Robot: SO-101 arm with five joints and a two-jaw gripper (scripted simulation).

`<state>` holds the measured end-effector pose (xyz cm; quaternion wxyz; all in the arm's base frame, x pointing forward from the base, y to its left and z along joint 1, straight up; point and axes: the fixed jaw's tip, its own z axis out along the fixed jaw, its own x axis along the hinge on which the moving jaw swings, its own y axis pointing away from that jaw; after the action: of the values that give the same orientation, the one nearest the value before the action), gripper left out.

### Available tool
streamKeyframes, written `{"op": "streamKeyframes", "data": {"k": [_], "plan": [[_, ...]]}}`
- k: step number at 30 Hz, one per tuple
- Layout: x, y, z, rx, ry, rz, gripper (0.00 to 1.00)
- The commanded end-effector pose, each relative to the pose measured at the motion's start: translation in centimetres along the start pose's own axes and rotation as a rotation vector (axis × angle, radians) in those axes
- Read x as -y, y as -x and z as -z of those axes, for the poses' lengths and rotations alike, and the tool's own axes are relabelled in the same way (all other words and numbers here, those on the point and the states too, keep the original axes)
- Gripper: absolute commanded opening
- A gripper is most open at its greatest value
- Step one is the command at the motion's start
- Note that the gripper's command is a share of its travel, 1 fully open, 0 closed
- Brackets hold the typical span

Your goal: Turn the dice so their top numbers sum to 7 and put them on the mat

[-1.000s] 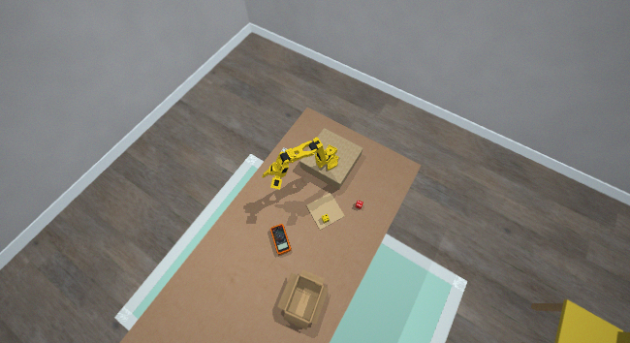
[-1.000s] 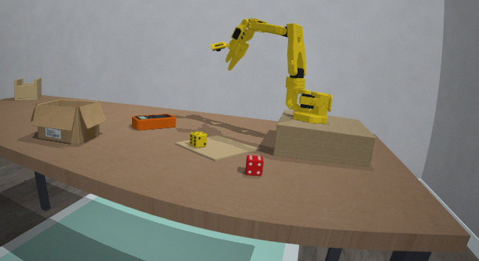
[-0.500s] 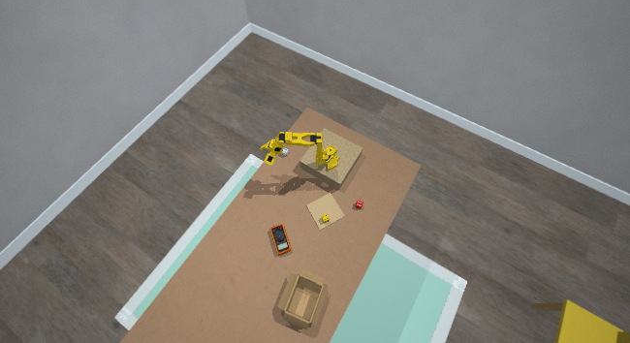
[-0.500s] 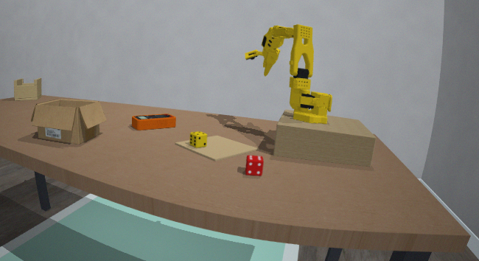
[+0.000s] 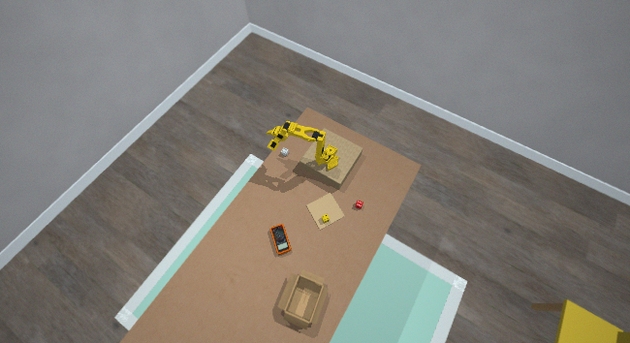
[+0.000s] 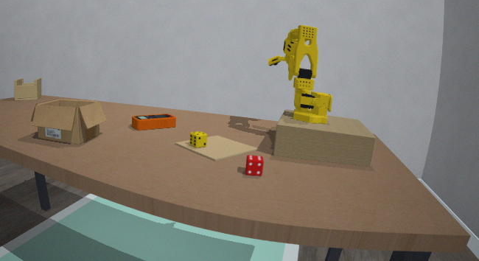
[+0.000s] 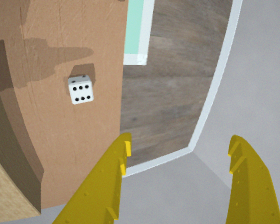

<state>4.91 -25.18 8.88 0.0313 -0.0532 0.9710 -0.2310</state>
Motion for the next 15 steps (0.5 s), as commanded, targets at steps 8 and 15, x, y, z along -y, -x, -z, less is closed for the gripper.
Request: {"op": "streamKeyframes", "data": {"k": [8, 15], "plan": [[-0.2, -2.2, 0.0, -0.037, -0.009, -0.023, 0.35], [-0.2, -2.3, 0.0, -0.039, -0.009, -0.025, 0.35]]}}
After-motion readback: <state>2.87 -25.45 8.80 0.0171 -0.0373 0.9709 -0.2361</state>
